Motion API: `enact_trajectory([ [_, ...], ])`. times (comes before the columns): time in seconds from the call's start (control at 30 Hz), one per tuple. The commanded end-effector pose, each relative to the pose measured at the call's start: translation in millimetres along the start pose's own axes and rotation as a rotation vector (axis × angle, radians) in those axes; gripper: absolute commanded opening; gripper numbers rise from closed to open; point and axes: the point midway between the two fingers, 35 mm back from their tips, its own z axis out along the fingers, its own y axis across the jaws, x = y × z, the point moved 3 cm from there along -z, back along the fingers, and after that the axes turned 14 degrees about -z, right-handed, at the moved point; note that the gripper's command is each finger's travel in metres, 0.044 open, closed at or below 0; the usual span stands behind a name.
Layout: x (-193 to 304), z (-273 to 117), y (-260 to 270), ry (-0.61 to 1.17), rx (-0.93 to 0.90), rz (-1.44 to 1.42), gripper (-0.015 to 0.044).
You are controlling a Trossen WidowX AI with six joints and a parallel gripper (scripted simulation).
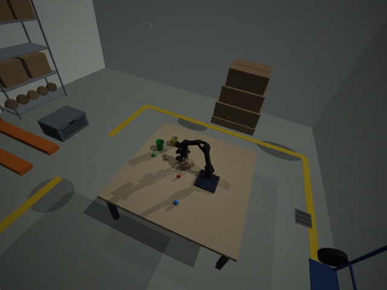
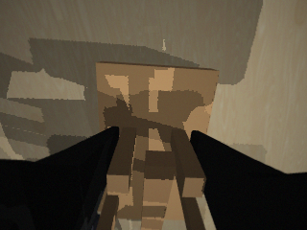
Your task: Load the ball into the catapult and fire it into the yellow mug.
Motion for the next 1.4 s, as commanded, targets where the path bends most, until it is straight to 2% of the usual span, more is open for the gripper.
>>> enact_trajectory([
  [0.0, 0, -1, 0, -0.001, 0.001, 0.001, 0.0131],
  [0.1, 0, -1, 0, -0.001, 0.001, 0.001, 0.0111],
  [0.13, 0, -3, 0, -0.001, 0.001, 0.000, 0.0085],
  [0.23, -1, -39, 0, 0.000, 0.000, 0.000, 0.0006],
  [0.27, -1, -47, 0, 0.000, 0.000, 0.000, 0.0000],
  [0.43, 2, -50, -8, 0.000, 0.001, 0.022, 0.0000],
  [0.63, 34, -48, -67, 0.005, 0.005, 0.216, 0.0000],
  [0.73, 38, -48, -78, 0.006, 0.006, 0.239, 0.0000],
  [1.37, 37, -21, -80, 0.006, 0.006, 0.239, 0.0000],
])
